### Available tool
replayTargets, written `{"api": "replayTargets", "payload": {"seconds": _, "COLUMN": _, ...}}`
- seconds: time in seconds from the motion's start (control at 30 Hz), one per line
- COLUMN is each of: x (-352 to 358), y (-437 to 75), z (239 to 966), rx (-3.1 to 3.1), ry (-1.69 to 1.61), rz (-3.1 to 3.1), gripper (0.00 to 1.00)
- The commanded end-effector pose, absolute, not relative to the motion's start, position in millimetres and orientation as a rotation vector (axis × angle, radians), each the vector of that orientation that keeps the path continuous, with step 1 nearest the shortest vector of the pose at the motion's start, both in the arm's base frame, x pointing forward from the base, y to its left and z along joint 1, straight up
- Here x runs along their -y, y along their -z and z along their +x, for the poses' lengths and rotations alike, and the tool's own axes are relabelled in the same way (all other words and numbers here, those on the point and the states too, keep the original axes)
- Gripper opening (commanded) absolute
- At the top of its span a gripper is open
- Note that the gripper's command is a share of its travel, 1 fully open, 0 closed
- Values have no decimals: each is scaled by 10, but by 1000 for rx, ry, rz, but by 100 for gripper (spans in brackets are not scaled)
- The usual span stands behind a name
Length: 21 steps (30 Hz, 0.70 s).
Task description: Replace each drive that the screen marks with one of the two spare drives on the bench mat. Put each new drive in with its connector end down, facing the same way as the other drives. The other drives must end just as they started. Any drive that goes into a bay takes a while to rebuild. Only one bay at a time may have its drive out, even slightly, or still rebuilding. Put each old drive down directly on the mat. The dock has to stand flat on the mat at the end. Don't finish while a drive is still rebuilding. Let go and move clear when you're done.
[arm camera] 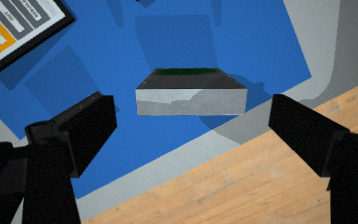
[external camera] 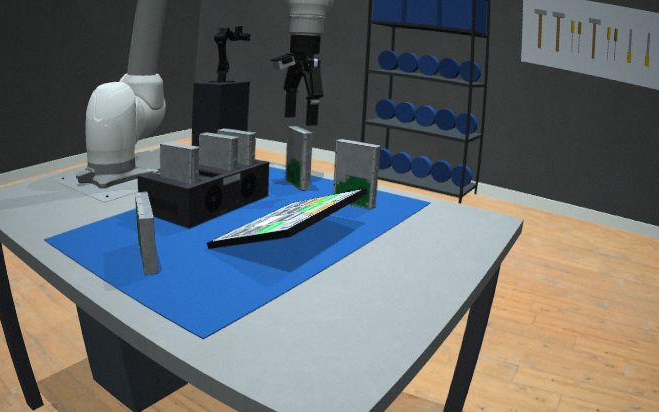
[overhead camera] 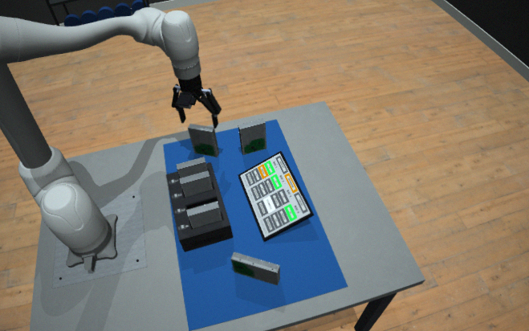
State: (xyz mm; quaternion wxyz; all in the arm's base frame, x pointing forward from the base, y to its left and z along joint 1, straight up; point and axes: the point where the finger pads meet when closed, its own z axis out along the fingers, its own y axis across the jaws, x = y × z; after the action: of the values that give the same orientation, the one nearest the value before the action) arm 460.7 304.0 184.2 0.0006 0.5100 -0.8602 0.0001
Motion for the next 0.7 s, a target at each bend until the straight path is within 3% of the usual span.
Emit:
{"api": "replayTargets", "payload": {"seconds": 0.0, "x": -3042, "y": -1845, "z": 4609, "rx": 2702, "ry": 0, "rz": 1602, "gripper": 89}}
{"api": "replayTargets", "payload": {"seconds": 0.67, "x": -3042, "y": -1571, "z": 4609, "rx": 2702, "ry": 0, "rz": 1602, "gripper": 89}}
